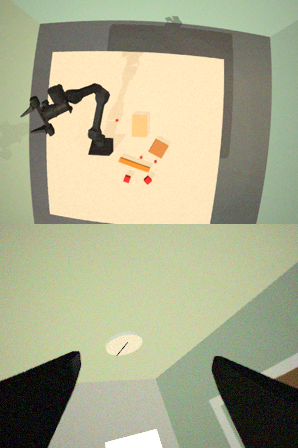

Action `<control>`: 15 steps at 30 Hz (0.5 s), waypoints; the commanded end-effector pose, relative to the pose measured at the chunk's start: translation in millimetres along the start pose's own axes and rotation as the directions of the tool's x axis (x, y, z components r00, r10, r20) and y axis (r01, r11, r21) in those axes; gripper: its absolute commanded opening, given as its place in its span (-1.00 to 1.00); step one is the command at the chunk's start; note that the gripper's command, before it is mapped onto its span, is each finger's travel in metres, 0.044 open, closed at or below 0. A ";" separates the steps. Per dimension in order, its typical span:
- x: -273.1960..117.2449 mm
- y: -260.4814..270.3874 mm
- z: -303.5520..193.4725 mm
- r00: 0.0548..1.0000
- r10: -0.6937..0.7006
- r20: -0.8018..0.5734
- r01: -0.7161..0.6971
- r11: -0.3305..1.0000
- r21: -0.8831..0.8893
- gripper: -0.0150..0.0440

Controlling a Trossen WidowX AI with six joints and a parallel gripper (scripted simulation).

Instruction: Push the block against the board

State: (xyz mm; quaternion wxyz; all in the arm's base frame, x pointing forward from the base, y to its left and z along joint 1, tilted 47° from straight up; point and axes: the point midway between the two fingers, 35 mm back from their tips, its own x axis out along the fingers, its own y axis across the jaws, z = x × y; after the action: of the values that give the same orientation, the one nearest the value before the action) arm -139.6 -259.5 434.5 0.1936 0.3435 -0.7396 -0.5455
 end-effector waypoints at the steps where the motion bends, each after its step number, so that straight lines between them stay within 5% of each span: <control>1: 0.0 0.0 0.0 1.000 0.000 0.000 0.000 1.000 0.000 0.78; 15: 0.5 -32.3 -32.3 0.990 -0.098 -0.101 0.088 0.991 -0.103 -0.47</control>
State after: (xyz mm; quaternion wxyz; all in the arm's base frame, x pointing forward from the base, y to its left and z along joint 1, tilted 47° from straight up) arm -115.1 -278.5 423.2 0.2161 0.3836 -0.7061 -0.5546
